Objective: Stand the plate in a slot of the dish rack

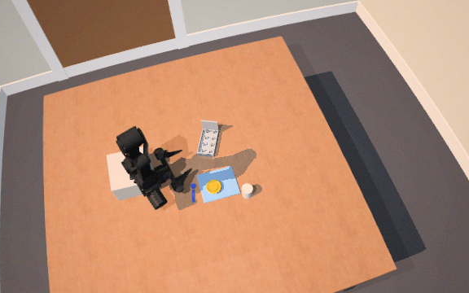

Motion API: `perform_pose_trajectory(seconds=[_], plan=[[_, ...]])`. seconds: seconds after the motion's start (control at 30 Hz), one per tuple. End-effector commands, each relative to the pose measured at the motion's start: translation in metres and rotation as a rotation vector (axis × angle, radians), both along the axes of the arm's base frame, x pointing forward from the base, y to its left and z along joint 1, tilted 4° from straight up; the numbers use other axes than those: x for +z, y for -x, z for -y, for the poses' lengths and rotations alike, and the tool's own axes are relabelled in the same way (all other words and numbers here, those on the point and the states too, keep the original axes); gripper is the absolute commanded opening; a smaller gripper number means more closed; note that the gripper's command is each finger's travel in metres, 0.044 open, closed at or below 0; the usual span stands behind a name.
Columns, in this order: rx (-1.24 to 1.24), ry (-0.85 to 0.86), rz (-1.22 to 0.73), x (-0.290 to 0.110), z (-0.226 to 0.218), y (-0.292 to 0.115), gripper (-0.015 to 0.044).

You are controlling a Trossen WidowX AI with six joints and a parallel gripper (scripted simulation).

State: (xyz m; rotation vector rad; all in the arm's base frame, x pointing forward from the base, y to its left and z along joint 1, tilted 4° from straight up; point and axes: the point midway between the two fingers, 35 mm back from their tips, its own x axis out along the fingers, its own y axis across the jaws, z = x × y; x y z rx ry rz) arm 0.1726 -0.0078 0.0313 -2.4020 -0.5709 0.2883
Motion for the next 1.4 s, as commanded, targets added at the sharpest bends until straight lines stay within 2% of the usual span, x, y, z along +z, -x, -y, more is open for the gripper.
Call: perform_pose_trajectory(seconds=[0.0,0.67,1.37], plan=[[0.002,0.005,0.0,0.0,0.0,0.0,0.04],[0.294,0.565,0.059,-0.031,0.012,-0.017,0.04],[0.694,1.109,0.23,-0.051,0.027,-0.037,0.04]])
